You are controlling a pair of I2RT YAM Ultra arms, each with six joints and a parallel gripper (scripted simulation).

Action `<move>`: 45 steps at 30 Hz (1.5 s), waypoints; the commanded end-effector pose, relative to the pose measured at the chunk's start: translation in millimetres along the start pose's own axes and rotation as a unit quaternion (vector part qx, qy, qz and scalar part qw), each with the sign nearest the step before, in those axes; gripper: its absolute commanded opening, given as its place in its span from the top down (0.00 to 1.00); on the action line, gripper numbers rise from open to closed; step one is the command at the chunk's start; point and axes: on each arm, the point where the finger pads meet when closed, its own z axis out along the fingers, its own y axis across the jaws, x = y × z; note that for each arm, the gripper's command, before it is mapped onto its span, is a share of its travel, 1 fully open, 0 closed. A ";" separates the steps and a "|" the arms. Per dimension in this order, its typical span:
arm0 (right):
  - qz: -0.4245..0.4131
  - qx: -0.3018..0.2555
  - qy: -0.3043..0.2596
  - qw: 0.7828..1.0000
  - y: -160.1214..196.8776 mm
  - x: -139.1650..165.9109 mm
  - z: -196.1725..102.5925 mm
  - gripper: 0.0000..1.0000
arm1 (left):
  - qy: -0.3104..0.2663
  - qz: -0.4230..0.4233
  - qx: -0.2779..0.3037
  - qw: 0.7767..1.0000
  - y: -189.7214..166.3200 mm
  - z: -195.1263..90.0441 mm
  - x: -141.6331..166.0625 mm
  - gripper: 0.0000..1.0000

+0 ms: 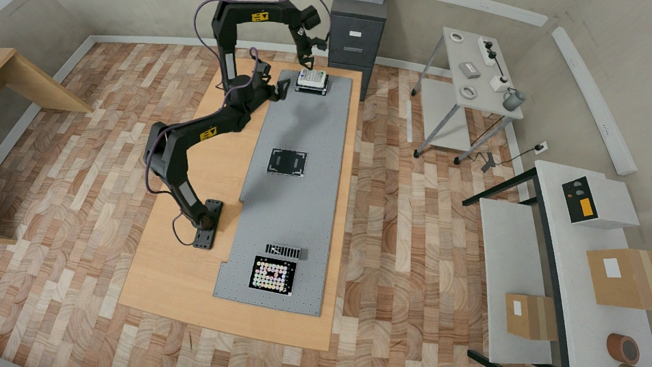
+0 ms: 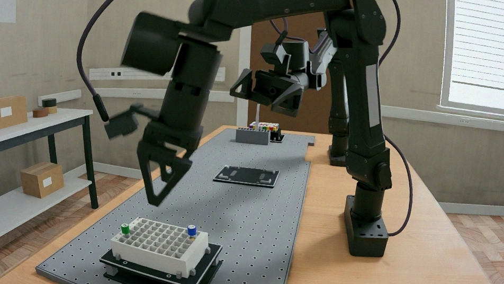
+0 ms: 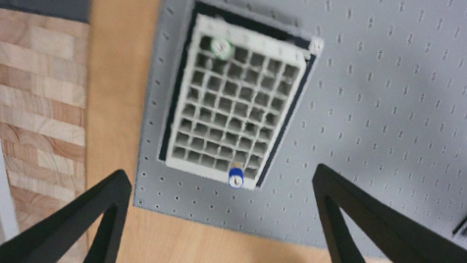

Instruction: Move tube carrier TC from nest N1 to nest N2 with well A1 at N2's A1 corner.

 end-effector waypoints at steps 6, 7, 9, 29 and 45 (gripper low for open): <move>-0.002 0.002 -0.027 1.000 -5.3 -25.3 -2.9 0.00 | -0.139 -0.126 -0.061 0.980 4.7 -23.4 -10.2 0.00; -0.002 0.002 -0.027 1.000 -5.3 -25.3 -2.9 0.00 | -0.147 -0.136 -0.064 0.978 4.1 -25.6 -8.5 0.00; -0.002 0.002 -0.027 1.000 -5.3 -25.3 -2.9 0.00 | -0.160 -0.150 -0.070 0.973 3.0 -28.8 -5.7 0.00; -0.002 0.002 -0.027 1.000 -5.3 -25.3 -2.9 0.00 | -0.172 -0.164 -0.072 0.969 -6.7 -32.0 7.4 0.00; -0.002 0.002 -0.027 1.000 -5.3 -25.3 -2.9 0.00 | -0.172 -0.164 -0.072 0.969 -6.7 -32.0 7.4 0.00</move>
